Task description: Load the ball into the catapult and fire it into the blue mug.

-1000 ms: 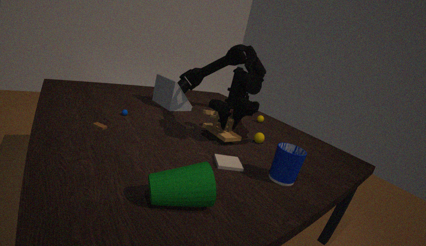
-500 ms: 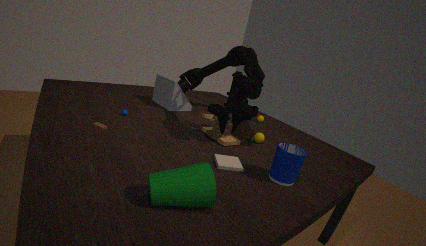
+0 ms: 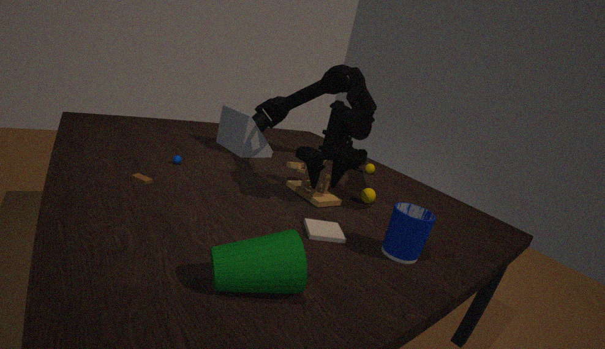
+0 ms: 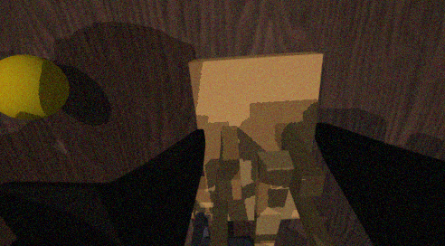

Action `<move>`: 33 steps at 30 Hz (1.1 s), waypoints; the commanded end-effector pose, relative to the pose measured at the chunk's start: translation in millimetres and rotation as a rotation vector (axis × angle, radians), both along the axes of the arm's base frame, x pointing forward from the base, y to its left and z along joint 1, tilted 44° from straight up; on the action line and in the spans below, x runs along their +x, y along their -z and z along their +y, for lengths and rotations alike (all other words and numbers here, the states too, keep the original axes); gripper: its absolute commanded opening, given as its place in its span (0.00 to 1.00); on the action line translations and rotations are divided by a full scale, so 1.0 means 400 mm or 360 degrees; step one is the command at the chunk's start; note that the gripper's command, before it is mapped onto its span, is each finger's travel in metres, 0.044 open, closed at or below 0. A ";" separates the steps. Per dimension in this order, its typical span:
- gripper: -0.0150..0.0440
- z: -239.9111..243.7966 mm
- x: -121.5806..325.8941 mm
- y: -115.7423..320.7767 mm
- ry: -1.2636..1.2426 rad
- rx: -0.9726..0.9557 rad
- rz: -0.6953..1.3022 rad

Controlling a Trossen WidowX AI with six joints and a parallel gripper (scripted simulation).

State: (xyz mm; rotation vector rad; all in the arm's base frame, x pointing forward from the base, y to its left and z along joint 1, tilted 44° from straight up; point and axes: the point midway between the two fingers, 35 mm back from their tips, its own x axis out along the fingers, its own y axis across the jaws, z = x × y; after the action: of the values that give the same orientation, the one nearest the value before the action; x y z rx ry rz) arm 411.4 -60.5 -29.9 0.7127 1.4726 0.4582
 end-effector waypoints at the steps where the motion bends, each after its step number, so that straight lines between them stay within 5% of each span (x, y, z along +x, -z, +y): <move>1: 0.97 -0.017 0.001 -0.016 -0.0003 -0.0002 0.0000; 9: 1.00 -0.170 -0.020 -0.181 0.0000 -0.0006 0.0002; 33: 1.00 -0.070 -0.011 -0.072 0.0007 0.0004 -0.0003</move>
State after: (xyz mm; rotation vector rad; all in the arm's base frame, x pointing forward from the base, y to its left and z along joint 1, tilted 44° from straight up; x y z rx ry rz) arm 406.0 -93.0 2.0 0.7116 1.4703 0.4547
